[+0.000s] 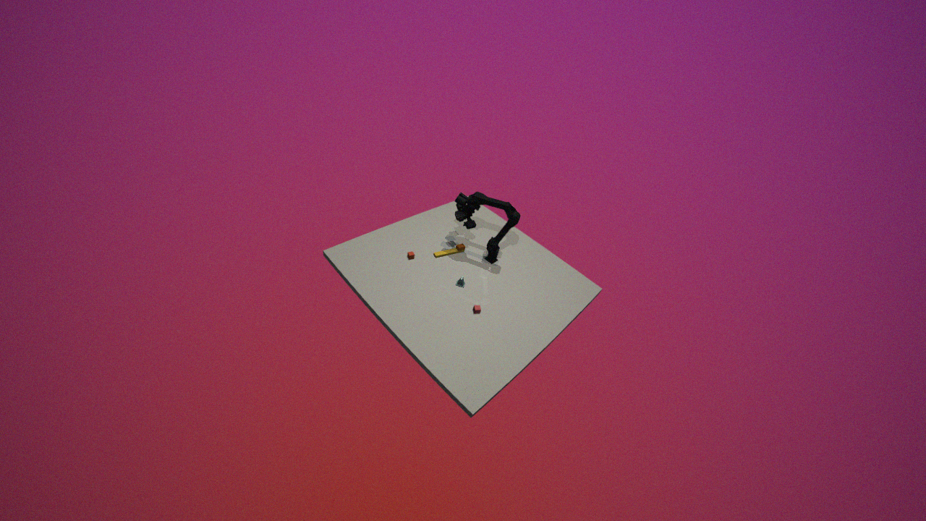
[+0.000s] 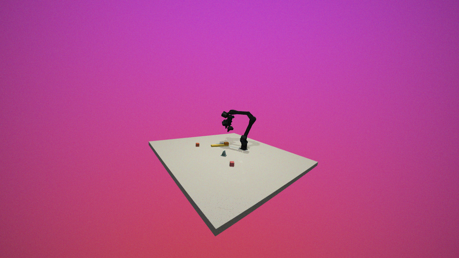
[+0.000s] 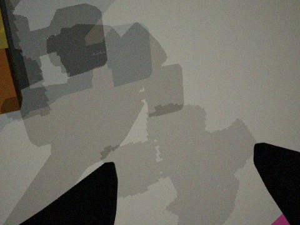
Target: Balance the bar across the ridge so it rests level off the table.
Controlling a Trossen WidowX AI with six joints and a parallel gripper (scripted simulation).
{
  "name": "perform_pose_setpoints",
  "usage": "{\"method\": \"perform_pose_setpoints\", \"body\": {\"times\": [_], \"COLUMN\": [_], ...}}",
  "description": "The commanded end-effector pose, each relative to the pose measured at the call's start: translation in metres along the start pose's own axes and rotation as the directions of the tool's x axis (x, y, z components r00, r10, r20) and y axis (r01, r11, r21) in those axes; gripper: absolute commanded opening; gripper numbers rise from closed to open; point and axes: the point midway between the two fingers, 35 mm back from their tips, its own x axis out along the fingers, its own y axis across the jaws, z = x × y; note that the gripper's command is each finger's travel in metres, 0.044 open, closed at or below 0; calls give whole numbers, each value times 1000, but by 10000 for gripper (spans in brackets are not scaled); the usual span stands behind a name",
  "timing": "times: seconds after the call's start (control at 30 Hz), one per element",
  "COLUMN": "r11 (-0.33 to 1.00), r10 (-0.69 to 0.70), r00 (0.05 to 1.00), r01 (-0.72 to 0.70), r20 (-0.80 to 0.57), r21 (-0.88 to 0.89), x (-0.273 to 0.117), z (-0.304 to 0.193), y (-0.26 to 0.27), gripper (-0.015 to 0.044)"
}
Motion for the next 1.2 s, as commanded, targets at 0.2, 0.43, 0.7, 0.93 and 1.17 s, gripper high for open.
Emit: {"method": "perform_pose_setpoints", "body": {"times": [0.2,0.43,0.7,0.93,1.17], "r11": [983,951,907,907,907], "r10": [183,308,419,419,419], "r00": [980,947,905,905,905], "r01": [-184,-309,-421,-421,-421], "r20": [72,87,77,77,77], "r21": [1,1,7,7,7], "x": [10,15,17,27,72], "z": [58,92,120,122,126], "y": [31,59,90,94,114], "gripper": [315,315,315,315,315]}}
